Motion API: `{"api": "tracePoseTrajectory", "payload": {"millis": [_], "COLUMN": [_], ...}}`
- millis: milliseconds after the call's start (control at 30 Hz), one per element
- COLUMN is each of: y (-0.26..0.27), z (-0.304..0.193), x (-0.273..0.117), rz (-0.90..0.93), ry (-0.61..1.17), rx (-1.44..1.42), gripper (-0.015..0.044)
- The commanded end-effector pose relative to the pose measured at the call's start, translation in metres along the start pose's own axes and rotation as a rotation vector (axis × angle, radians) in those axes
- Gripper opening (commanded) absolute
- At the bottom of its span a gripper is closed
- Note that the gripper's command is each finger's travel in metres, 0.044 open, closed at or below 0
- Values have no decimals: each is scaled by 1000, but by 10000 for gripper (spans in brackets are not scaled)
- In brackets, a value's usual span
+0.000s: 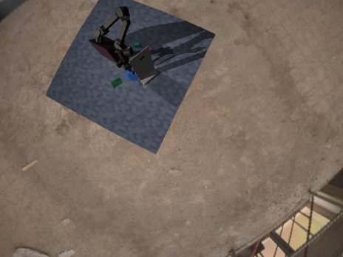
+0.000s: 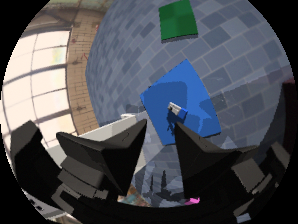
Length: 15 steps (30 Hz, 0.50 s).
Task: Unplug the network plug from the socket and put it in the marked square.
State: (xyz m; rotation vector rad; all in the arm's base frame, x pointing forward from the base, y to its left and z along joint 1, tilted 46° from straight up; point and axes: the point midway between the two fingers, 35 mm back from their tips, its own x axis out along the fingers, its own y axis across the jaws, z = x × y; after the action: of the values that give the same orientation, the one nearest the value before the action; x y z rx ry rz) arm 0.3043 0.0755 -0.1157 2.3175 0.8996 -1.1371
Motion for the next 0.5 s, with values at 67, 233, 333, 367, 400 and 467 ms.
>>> {"api": "tracePoseTrajectory", "payload": {"millis": [67,233,333,367,400,467], "y": [5,9,11,12,13,14], "z": [-1,-1,-1,-1,-1,-1], "x": [-7,-12,-15,-16,-17,-19], "rz": [0,0,0,0,0,0], "ry": [4,3,3,3,3,3], "rx": [-3,-3,-3,-3,-3,-3], "gripper": [156,156,156,156,156,156]}}
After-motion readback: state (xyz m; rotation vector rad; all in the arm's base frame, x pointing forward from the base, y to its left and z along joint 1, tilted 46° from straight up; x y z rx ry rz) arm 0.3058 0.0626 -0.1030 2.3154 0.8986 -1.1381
